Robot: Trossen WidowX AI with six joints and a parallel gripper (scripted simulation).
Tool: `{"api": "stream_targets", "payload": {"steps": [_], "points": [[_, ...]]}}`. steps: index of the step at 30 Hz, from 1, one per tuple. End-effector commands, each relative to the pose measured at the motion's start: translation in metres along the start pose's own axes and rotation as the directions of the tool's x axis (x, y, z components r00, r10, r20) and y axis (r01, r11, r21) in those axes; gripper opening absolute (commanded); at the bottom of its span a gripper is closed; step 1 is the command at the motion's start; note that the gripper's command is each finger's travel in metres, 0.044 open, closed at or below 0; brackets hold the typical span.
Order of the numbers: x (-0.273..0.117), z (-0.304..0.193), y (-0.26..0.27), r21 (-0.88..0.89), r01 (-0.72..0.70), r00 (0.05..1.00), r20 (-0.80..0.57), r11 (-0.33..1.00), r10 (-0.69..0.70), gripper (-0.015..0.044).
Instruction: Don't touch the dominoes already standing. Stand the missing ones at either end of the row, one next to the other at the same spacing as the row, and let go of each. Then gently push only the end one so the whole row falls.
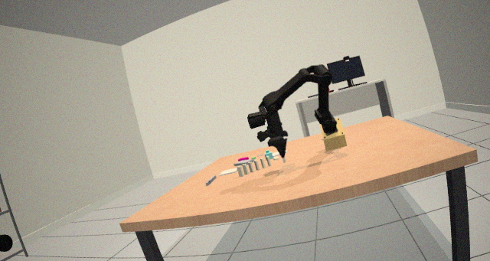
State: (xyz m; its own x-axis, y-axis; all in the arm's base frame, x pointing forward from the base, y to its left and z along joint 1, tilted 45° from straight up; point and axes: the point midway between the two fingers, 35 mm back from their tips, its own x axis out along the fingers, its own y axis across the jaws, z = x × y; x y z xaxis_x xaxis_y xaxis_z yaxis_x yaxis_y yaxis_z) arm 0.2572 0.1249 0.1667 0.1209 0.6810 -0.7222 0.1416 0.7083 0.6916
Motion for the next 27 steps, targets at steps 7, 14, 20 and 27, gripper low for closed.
{"api": "stream_targets", "payload": {"steps": [7,14,20,27], "points": [[-0.099,-0.006,0.002,-0.003,-0.022,1.0,0.006,1.0,0.022,0.0107],[-0.099,-0.003,-0.002,-0.001,-0.019,1.0,0.006,1.0,0.019,0.0107],[-0.097,0.034,-0.06,-0.088,-0.001,1.0,0.005,0.996,0.001,0.0107],[-0.097,0.072,-0.149,-0.393,-0.001,1.0,0.009,0.92,0.004,0.0107]]}}
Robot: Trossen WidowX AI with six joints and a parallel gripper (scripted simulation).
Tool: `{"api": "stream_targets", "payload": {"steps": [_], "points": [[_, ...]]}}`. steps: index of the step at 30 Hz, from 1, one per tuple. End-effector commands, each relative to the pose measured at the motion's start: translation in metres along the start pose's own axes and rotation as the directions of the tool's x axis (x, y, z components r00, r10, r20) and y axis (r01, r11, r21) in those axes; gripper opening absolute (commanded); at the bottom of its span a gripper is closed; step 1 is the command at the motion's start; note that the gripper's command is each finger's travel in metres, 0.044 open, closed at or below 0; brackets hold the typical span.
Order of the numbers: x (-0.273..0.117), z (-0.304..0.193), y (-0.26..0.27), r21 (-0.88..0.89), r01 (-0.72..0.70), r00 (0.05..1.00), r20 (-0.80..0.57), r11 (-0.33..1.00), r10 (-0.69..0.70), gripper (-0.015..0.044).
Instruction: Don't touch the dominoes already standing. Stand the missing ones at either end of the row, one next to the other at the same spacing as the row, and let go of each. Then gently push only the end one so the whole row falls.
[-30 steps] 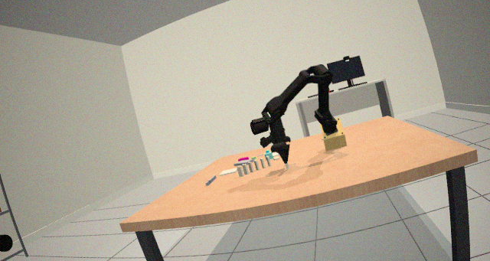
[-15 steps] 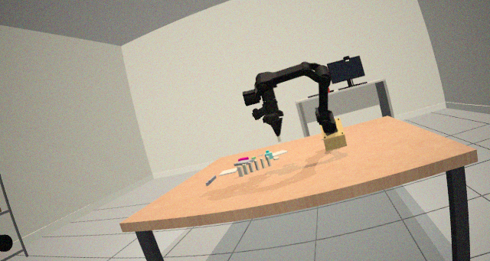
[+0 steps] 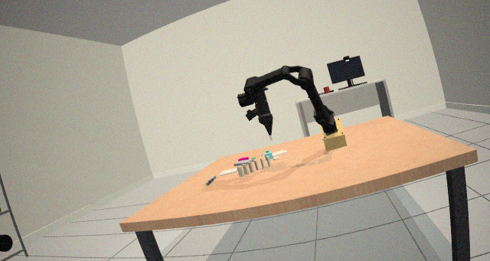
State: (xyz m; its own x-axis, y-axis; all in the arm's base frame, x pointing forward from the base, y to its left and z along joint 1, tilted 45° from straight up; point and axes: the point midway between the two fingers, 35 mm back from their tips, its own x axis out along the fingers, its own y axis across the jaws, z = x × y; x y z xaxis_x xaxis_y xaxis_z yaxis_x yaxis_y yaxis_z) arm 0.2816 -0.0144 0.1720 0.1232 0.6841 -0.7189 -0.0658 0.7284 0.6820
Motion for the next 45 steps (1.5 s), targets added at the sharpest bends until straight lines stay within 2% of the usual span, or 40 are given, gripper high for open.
{"api": "stream_targets", "payload": {"steps": [1,4,16,40,45], "points": [[-0.002,0.01,-0.069,-0.224,0.002,1.0,0.008,0.975,0.0,0.0107],[-0.002,0.009,-0.092,-0.301,-0.002,1.0,0.01,0.954,0.005,0.0107],[0.002,0.01,-0.094,-0.305,-0.001,1.0,0.01,0.952,0.004,0.0107],[0.122,0.012,-0.093,-0.306,-0.003,1.0,0.012,0.952,0.007,0.0107],[0.129,0.011,-0.092,-0.307,-0.005,1.0,0.012,0.952,0.01,0.0107]]}}
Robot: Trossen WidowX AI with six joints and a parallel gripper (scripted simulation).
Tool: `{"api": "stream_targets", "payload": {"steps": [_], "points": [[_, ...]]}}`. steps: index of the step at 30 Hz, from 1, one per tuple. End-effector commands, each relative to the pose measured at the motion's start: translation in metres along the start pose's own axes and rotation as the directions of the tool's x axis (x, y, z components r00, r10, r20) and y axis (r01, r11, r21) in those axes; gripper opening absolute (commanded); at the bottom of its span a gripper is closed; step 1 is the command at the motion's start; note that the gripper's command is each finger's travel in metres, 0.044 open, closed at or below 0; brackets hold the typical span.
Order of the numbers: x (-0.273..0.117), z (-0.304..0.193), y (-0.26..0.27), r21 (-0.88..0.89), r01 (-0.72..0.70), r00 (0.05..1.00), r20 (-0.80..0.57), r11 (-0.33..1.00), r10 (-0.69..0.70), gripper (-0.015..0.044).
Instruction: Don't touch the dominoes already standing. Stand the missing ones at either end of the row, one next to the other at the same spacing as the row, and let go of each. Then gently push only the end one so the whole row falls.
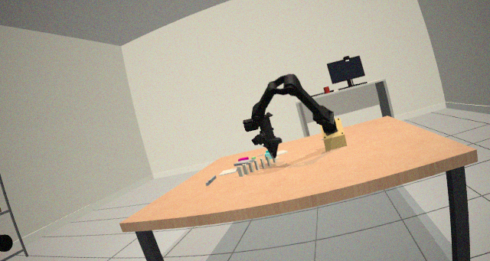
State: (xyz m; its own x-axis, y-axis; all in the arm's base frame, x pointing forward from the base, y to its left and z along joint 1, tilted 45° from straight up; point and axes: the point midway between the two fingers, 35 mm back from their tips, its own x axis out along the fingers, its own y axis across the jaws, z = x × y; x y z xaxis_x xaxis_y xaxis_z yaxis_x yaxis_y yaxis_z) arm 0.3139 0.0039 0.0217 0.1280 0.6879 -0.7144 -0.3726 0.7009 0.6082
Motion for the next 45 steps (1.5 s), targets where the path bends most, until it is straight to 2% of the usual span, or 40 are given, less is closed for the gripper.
{"api": "stream_targets", "payload": {"steps": [1,9,22,26,32,34,42,45], "points": [[0.004,0.0,0.0,0.006,-0.002,1.0,0.008,1.0,0.002,0.0107],[0.004,0.0,0.0,0.006,-0.002,1.0,0.008,1.0,0.002,0.0107],[0.004,0.0,0.0,0.006,-0.002,1.0,0.008,1.0,0.002,0.044],[-0.006,0.001,-0.002,0.007,0.002,1.0,0.007,1.0,-0.002,0.044],[-0.102,0.001,-0.005,0.005,0.009,1.0,0.001,1.0,-0.009,0.044],[-0.123,-0.002,-0.002,0.004,0.005,1.0,0.001,1.0,-0.005,0.044],[-0.125,-0.002,-0.002,-0.012,0.004,1.0,0.001,1.0,-0.004,0.044],[-0.114,-0.007,-0.021,-0.228,0.005,1.0,0.002,0.974,-0.004,0.044]]}}
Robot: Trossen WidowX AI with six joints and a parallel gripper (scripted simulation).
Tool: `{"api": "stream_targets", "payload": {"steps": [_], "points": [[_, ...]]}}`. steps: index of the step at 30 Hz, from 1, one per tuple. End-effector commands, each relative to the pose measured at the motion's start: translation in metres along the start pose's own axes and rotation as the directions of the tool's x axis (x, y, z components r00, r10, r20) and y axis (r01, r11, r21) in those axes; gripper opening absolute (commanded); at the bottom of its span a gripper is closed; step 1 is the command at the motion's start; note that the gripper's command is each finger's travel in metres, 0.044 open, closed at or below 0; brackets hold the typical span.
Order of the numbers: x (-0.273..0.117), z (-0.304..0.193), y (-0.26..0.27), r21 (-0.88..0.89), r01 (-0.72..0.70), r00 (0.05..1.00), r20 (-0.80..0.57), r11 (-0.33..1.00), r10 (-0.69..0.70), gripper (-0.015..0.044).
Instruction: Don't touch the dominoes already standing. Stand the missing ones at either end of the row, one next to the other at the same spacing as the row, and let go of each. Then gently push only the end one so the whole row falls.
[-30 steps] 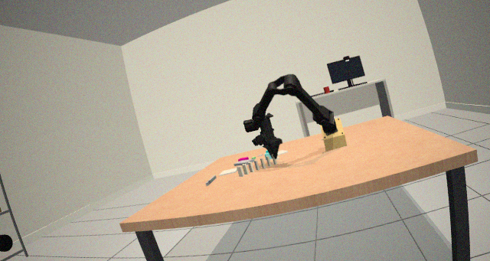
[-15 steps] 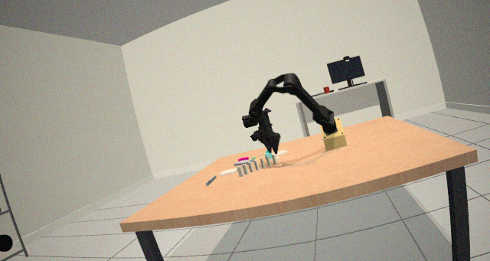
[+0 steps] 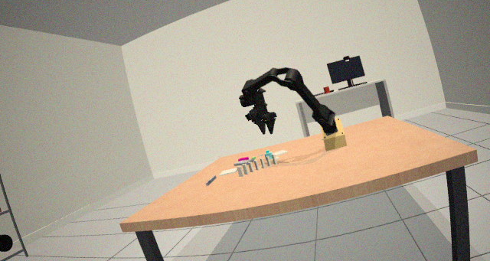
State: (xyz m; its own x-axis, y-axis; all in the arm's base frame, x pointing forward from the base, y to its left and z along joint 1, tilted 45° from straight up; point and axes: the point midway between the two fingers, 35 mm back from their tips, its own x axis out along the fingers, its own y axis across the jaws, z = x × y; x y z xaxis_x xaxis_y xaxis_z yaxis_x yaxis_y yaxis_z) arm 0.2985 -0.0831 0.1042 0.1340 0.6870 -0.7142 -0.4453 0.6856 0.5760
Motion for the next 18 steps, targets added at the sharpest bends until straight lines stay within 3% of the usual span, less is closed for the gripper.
{"api": "stream_targets", "payload": {"steps": [1,5,10,14,18], "points": [[0.012,-0.009,-0.023,-0.241,0.001,1.0,-0.003,0.971,-0.001,0.044],[0.033,-0.023,-0.051,-0.581,0.0,1.0,-0.002,0.814,-0.002,0.044],[0.06,-0.043,-0.082,-0.888,0.001,1.0,-0.001,0.461,-0.003,0.044],[0.073,-0.052,-0.094,-0.963,0.0,1.0,0.0,0.27,-0.002,0.044],[0.074,-0.053,-0.096,-0.97,0.0,1.0,0.0,0.243,-0.002,0.044]]}}
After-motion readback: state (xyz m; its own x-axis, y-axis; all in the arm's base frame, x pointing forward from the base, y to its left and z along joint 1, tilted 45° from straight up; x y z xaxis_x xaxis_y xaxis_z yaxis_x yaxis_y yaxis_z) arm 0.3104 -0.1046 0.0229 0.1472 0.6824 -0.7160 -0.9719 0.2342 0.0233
